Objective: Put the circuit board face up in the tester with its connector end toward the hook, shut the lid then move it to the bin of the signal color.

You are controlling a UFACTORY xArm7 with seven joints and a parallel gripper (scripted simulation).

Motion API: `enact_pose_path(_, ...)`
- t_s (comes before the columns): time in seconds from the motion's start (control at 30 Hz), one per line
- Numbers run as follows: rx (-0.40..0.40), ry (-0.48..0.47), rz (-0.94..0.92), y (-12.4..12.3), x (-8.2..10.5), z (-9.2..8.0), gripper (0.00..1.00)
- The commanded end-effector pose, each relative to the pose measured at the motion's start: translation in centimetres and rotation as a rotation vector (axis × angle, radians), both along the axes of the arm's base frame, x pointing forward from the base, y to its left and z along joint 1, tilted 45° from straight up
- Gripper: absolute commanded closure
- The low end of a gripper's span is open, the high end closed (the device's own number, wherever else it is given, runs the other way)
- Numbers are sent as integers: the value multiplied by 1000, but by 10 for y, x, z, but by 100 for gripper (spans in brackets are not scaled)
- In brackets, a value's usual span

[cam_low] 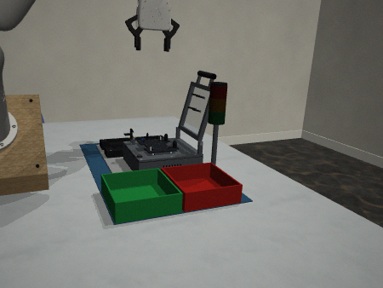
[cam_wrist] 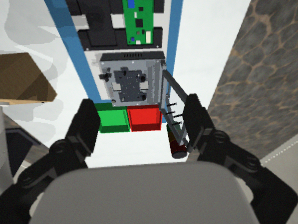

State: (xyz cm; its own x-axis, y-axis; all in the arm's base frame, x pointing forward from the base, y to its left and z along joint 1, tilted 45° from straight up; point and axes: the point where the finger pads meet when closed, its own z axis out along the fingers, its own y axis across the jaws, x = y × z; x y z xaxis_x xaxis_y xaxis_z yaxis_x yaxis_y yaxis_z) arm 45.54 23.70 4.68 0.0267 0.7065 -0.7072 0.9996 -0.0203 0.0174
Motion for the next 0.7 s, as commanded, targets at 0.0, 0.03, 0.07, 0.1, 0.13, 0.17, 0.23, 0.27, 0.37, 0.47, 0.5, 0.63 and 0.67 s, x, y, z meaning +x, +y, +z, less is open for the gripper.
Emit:
enact_pose_path(0.0, 3, -2, 3, 2, 0, 1, 0)
enact_pose_path(0.03, 3, -2, 3, 2, 0, 1, 0)
enact_pose_path(0.07, 3, -2, 3, 2, 0, 1, 0)
enact_pose_path(0.1, 3, -2, 3, 2, 0, 1, 0)
enact_pose_path(0.13, 3, -2, 3, 2, 0, 1, 0)
enact_pose_path(0.17, 3, -2, 3, 2, 0, 1, 0)
enact_pose_path(0.23, 3, -2, 3, 2, 0, 1, 0)
enact_pose_path(0.27, 3, -2, 3, 2, 0, 1, 0)
enact_pose_path(0.37, 3, -2, 3, 2, 0, 1, 0)
enact_pose_path(0.47, 3, -2, 3, 2, 0, 1, 0)
enact_pose_path(0.5, 3, -2, 3, 2, 0, 1, 0)
enact_pose_path(0.63, 3, -2, 3, 1, 0, -1, 0)
enact_pose_path(0.67, 3, -2, 3, 0, 0, -2, 0)
